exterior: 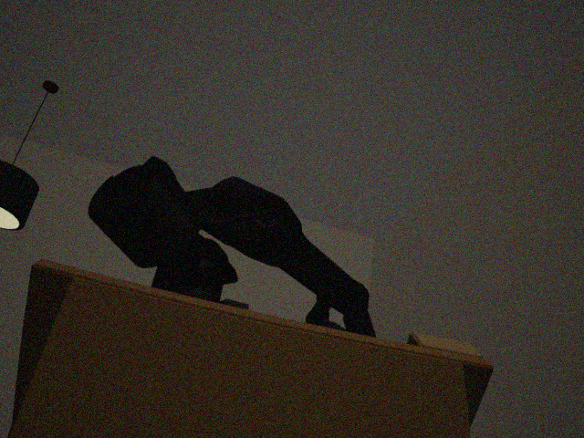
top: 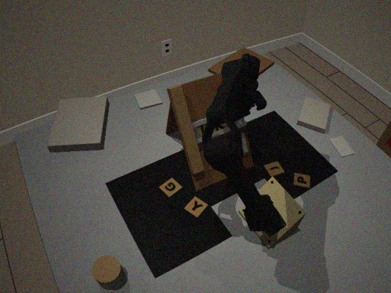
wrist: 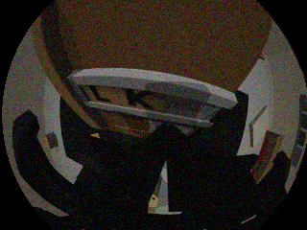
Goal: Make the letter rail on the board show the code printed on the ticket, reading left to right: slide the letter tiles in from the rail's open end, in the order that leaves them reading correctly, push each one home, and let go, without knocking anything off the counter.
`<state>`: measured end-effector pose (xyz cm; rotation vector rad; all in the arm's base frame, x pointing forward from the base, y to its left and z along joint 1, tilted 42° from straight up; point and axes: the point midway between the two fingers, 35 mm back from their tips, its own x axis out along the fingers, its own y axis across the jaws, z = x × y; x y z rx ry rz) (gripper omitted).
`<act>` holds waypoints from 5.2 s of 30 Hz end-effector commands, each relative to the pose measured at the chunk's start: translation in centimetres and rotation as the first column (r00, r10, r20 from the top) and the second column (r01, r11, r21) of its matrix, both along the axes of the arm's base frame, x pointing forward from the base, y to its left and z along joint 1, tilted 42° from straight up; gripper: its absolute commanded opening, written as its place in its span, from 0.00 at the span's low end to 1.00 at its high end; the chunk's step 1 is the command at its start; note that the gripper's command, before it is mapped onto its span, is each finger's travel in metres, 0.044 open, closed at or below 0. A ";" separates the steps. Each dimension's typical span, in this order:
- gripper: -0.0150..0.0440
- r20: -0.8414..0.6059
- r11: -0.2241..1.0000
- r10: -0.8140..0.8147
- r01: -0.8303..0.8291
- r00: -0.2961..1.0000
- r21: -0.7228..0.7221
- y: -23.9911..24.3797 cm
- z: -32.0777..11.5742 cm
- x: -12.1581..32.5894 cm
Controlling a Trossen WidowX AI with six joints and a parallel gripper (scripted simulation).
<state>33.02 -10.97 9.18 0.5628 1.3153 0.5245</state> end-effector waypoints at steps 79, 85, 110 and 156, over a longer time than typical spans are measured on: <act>0.83 0.492 0.365 0.864 -0.810 0.111 -0.459 -0.2 -20.0 -13.1; 0.83 0.492 0.365 0.864 -0.810 0.111 -0.459 -0.2 -20.1 -13.1; 0.83 0.492 0.365 0.863 -0.810 0.111 -0.459 1.0 -21.5 -13.3; 0.34 0.492 0.365 0.864 -0.810 0.111 -0.459 0.5 -21.0 -13.2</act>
